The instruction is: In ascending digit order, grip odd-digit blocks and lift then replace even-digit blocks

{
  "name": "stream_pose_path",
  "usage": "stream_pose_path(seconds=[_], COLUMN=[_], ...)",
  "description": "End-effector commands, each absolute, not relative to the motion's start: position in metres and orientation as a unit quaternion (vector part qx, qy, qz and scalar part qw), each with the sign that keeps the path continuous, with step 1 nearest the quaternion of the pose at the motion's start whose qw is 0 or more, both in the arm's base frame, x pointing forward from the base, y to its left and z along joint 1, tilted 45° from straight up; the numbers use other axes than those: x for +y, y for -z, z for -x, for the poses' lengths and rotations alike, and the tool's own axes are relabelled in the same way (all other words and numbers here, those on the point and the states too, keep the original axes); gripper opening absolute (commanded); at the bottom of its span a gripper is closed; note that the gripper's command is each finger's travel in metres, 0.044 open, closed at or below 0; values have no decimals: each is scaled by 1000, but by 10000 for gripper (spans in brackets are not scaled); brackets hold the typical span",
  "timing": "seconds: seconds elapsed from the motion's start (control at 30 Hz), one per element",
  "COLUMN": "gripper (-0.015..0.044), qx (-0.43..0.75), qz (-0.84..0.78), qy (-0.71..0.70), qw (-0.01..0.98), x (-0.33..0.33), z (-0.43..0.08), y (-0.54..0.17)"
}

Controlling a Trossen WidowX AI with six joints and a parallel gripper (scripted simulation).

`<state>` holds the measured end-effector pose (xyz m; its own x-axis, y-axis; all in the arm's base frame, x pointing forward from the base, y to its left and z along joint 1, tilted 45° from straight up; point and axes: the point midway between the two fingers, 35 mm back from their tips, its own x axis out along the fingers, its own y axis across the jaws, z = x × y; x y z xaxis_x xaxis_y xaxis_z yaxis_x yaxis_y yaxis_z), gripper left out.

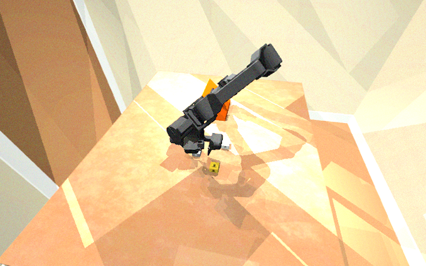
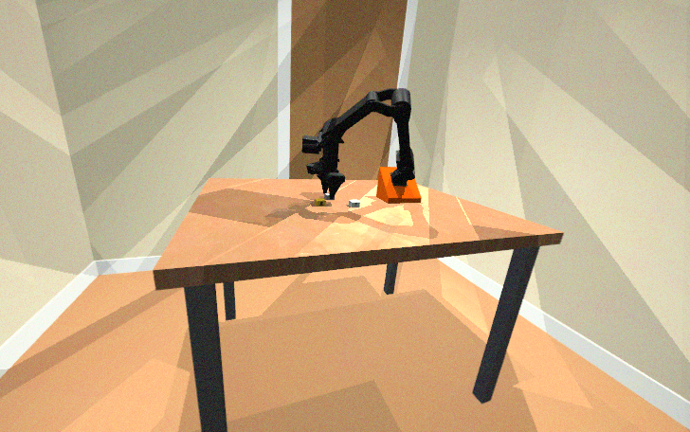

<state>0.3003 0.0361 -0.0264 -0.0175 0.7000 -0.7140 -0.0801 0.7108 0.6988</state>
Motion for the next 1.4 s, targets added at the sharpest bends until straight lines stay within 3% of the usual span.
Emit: stream_pose_path(seconds=[0.0, 0.3, 1.37], gripper=[348, 120, 120], qx=[650, 650, 650], qz=[-244, -244, -244], qy=[-296, -296, -296], qw=[656, 656, 656], x=[39, 39, 39], z=[-297, -297, -297], y=[29, 29, 29])
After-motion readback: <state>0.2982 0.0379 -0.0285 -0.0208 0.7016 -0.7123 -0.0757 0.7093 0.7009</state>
